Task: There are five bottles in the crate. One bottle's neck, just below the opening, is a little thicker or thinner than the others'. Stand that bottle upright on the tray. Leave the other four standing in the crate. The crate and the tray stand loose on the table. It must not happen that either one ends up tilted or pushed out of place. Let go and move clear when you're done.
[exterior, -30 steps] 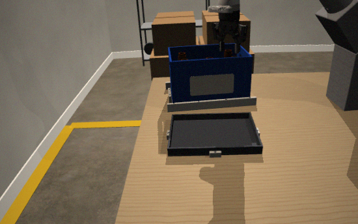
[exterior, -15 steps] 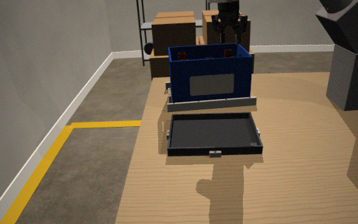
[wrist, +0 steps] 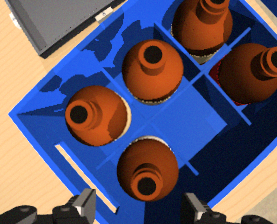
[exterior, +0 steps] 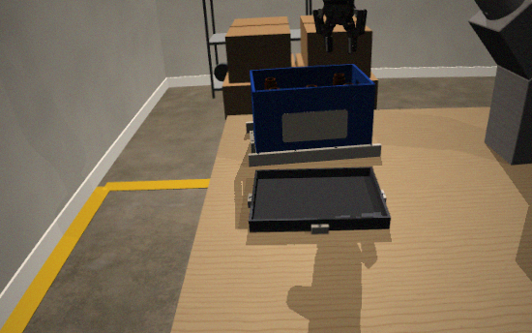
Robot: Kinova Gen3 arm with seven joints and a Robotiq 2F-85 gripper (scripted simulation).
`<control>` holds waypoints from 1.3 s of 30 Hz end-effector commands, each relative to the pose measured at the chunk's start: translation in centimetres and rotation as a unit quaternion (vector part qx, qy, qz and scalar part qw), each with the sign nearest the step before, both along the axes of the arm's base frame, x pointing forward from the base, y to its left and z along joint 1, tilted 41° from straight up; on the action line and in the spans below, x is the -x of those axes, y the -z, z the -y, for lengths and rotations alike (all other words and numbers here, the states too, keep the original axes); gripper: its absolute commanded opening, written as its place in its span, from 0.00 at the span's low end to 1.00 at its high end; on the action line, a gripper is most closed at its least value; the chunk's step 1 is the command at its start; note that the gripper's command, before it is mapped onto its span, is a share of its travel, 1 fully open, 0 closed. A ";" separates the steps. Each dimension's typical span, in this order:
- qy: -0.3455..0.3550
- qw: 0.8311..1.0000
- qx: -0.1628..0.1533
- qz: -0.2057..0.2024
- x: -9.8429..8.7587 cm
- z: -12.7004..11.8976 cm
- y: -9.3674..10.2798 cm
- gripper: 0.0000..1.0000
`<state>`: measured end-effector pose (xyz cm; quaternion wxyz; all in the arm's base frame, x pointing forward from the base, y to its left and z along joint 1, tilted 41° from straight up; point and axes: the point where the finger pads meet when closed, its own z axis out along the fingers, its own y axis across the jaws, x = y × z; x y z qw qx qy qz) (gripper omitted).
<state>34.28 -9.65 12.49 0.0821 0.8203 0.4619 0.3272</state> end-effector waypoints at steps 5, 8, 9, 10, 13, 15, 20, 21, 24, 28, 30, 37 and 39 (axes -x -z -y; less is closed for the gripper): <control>0.008 1.000 0.005 0.007 0.4 0.6 -0.8 0.64; 0.008 1.000 0.005 0.007 0.5 0.6 -0.9 0.64; 0.008 1.000 0.005 0.007 0.5 0.6 -0.9 0.64; 0.008 1.000 0.005 0.007 0.5 0.6 -0.9 0.64; 0.008 1.000 0.005 0.007 0.5 0.6 -0.9 0.64; 0.008 1.000 0.005 0.007 0.5 0.6 -0.9 0.00; 0.008 1.000 0.005 0.007 0.5 0.6 -0.9 0.00; 0.008 1.000 0.005 0.007 0.5 0.6 -0.9 0.00; 0.008 1.000 0.005 0.007 0.5 0.6 -0.9 0.00; 0.008 1.000 0.005 0.007 0.5 0.6 -0.9 0.00; 0.008 1.000 0.005 0.007 0.5 0.6 -0.9 0.00; 0.008 1.000 0.005 0.007 0.5 0.6 -0.9 0.00; 0.008 1.000 0.005 0.007 0.5 0.6 -0.9 0.00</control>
